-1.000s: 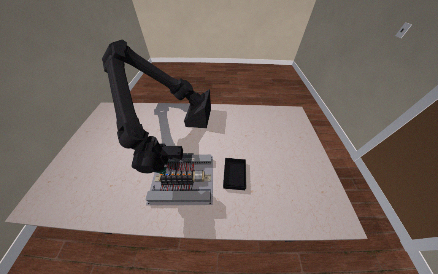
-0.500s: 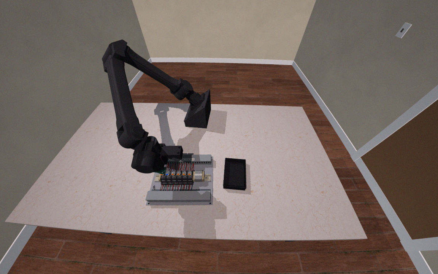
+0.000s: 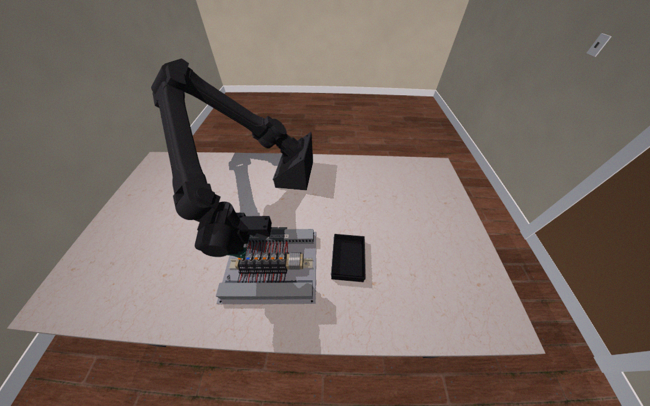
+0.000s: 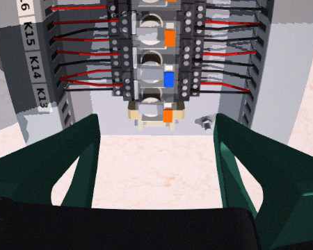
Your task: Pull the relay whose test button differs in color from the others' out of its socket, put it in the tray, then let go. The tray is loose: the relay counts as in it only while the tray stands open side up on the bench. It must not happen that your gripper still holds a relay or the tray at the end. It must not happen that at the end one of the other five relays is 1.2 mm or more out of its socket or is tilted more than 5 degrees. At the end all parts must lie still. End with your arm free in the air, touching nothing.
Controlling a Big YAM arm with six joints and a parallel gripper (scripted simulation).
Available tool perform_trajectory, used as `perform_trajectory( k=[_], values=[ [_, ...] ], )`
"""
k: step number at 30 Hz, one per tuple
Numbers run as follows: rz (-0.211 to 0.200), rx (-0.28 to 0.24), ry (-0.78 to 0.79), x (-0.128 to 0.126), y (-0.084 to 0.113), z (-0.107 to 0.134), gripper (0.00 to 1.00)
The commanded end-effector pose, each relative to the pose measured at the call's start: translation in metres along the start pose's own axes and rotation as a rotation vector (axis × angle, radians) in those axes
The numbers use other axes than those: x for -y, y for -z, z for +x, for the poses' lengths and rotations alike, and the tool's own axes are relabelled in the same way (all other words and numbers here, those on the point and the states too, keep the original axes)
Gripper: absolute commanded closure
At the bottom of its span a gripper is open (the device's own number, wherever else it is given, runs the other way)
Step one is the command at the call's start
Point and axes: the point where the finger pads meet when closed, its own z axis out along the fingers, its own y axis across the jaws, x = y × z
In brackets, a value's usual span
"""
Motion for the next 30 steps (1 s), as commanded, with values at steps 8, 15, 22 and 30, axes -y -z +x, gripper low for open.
perform_trajectory(
  k=[8,15,22,30],
  values=[
    [0.005,0.004,-0.022,0.01,0.001,0.004,0.41],
    [-0.003,0.003,-0.008,0.004,-0.019,0.002,0.41],
    [-0.005,0.002,-0.004,0.002,-0.036,0.002,0.41],
    [-0.007,0.002,-0.001,0.0,-0.051,0.002,0.41]
  ],
)
